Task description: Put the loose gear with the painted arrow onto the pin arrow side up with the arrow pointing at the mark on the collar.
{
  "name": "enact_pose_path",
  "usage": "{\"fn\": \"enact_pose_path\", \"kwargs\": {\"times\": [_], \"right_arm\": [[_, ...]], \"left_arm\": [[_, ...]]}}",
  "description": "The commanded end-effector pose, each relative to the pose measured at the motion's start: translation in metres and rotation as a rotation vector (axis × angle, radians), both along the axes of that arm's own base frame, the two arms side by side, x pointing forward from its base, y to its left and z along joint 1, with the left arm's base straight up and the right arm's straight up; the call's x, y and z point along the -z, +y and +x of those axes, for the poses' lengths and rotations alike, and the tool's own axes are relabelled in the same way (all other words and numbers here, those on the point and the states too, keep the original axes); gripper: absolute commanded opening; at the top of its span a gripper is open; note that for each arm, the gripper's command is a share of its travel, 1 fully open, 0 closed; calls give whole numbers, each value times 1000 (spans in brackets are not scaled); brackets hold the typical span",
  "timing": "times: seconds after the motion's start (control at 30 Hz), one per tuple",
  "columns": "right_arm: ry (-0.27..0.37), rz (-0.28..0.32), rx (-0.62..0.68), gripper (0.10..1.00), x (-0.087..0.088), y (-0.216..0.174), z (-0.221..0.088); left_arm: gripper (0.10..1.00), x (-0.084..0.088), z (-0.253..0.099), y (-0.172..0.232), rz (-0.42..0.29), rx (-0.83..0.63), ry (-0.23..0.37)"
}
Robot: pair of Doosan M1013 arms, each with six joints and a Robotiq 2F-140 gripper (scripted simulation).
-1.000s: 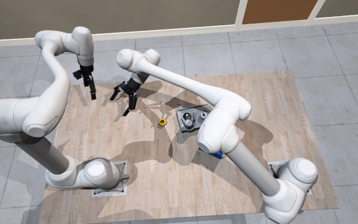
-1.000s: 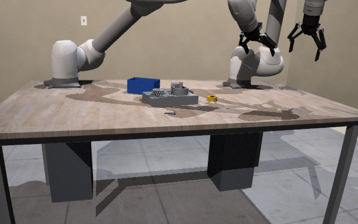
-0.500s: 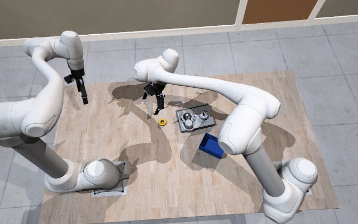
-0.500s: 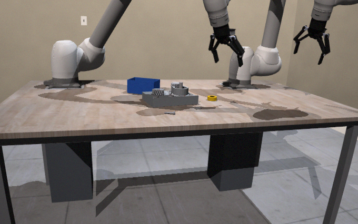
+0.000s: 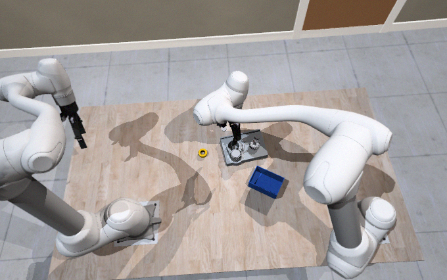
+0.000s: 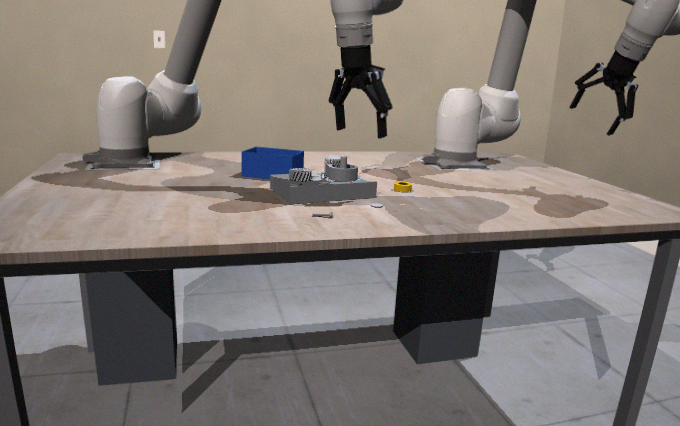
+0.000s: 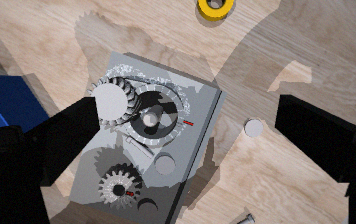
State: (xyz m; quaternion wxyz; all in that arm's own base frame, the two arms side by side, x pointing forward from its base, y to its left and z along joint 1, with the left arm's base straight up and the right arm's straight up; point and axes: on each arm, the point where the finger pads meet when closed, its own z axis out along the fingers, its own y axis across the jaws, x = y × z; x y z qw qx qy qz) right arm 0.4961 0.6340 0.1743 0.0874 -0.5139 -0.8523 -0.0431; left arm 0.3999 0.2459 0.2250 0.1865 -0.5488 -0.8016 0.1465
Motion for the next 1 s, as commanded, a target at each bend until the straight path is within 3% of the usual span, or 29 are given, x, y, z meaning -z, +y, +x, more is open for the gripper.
{"fn": "enact_pose_path", "kwargs": {"times": [0.0, 0.2, 0.37, 0.43, 0.5, 0.97], "right_arm": [[-60, -83, 3, 1000, 7, -68, -10], [-108, -160, -4, 1000, 16, -153, -24], [-108, -161, -4, 1000, 16, -153, -24], [-108, -161, -4, 1000, 16, -153, -24], [-108, -161, -4, 1000, 16, -153, -24], [-108, -161, -4, 1000, 16, -153, -24]], "left_arm": [[1000, 12, -37, 37, -92, 13, 14], [1000, 26, -84, 68, -200, 21, 12], [1000, 37, -126, 88, -291, 28, -5], [1000, 37, -126, 88, -291, 28, -5], [1000, 44, -156, 100, -355, 32, -25], [1000, 69, -264, 118, -568, 50, -153]]}}
